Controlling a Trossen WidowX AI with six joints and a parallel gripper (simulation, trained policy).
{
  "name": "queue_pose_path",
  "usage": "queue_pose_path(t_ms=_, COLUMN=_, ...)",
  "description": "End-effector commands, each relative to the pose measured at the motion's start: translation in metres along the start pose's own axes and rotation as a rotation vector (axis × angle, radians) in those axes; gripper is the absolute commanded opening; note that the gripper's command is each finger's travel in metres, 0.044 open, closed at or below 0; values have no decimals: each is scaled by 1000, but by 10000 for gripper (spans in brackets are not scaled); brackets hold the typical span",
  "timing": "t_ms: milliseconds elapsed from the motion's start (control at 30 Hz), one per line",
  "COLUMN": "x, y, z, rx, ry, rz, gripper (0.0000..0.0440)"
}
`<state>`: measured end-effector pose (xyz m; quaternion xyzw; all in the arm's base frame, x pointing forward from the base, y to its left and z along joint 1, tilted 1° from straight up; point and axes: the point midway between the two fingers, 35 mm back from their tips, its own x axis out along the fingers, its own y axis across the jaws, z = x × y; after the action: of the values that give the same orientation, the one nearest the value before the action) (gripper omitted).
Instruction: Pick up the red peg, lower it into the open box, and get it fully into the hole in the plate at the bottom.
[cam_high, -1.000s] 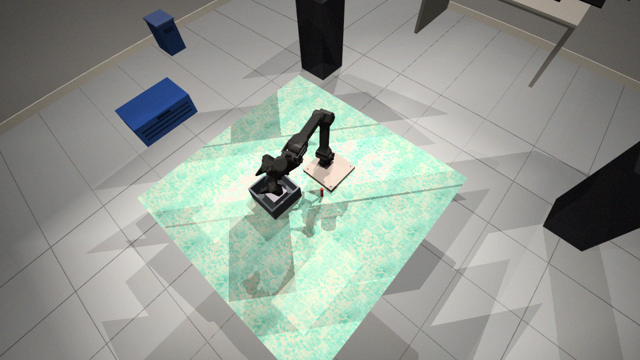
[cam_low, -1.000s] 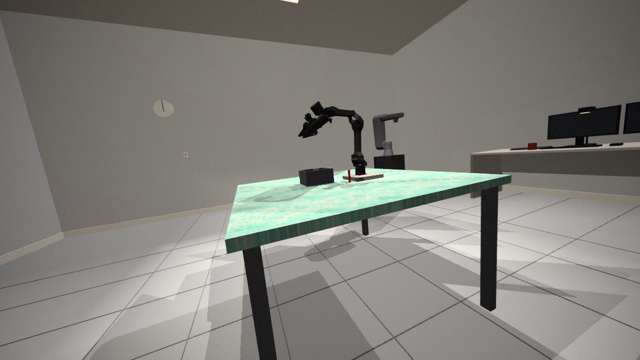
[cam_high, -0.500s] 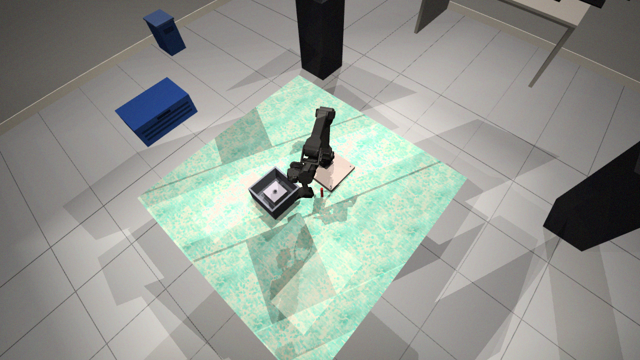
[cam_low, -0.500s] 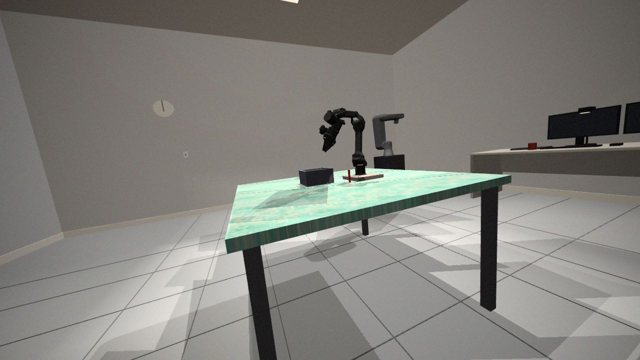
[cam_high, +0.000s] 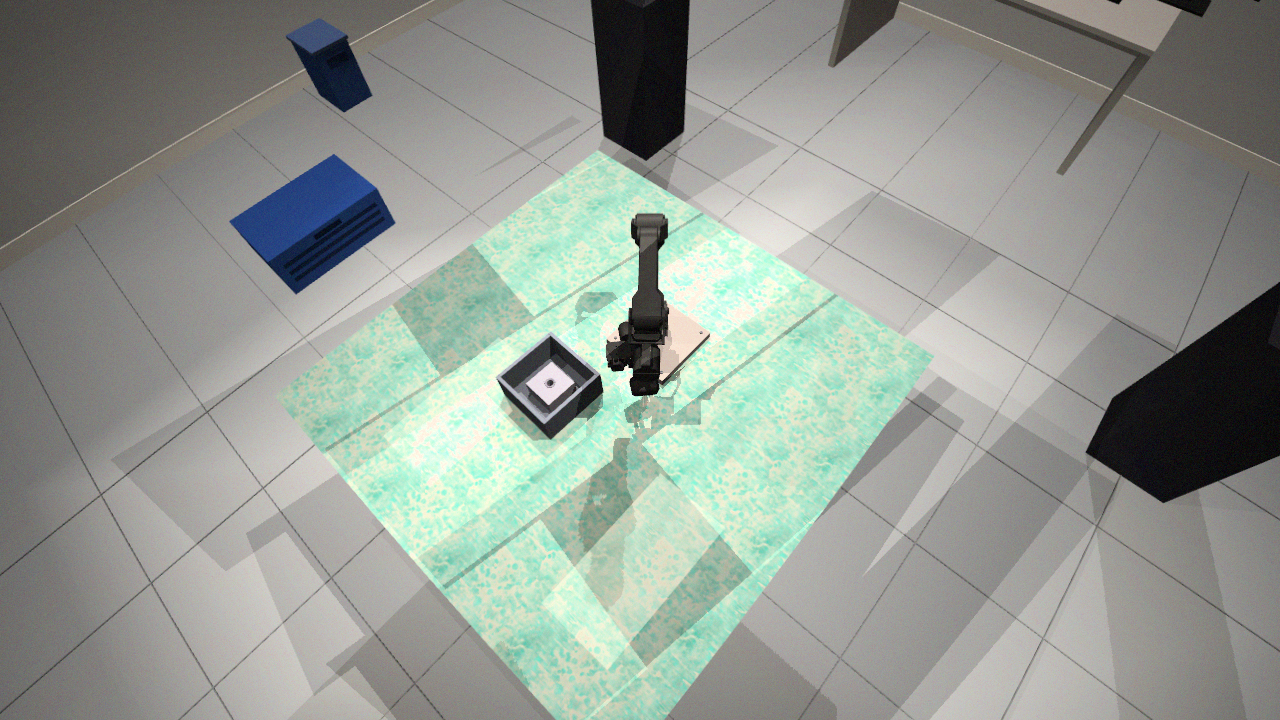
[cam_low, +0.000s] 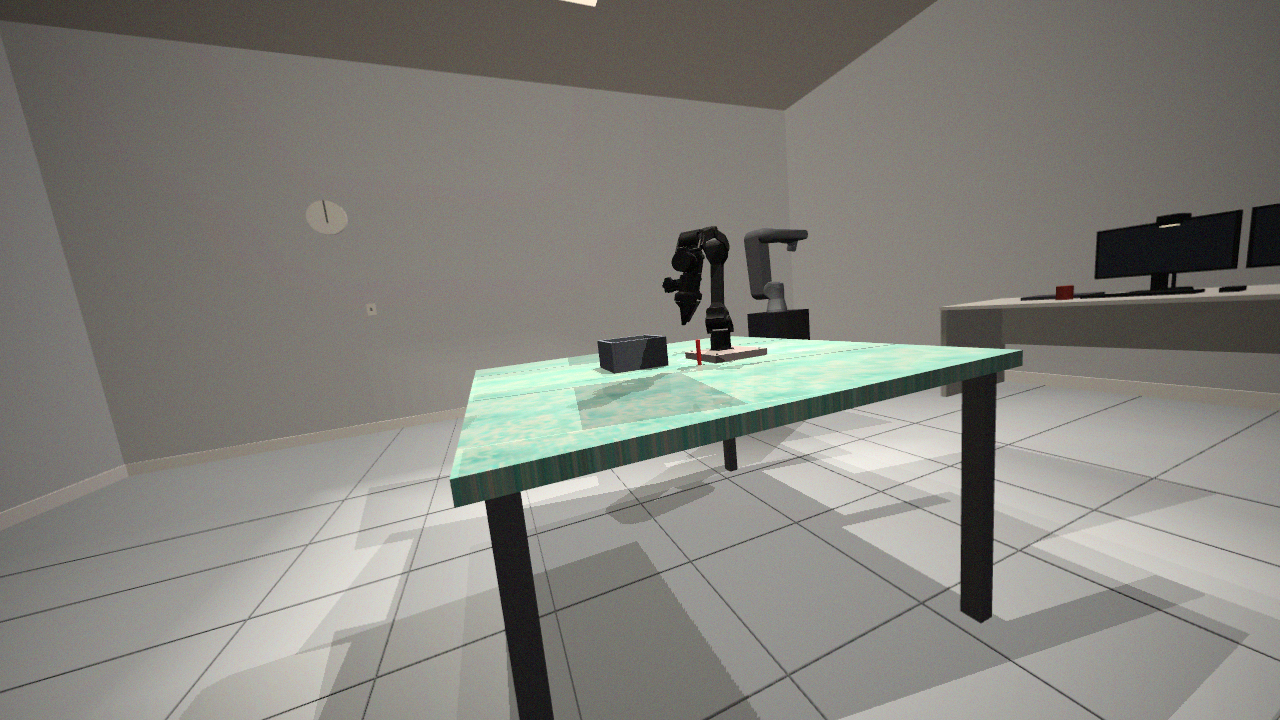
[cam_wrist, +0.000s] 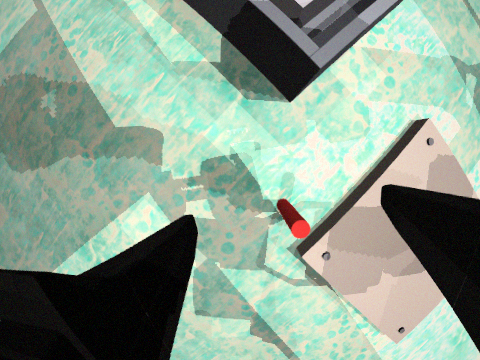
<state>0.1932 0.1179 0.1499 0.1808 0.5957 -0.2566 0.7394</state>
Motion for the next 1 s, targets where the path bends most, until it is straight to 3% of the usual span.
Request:
queue_pose_path(t_ms=0, x=16, y=-5, z=-15, rx=17, ry=37, rz=-43, gripper=440)
queue_pose_path(t_ms=667, x=101, y=0, z=-43, rx=49, ry=49, rz=-41, gripper=432)
queue_pose_path(t_ms=733, x=106, y=-2, z=-44, rx=46, ry=54, rz=-47, gripper=402)
queue_pose_path(t_ms=967, x=122, y=-6, z=-49, rx=50, ry=83, rz=-82, gripper=218)
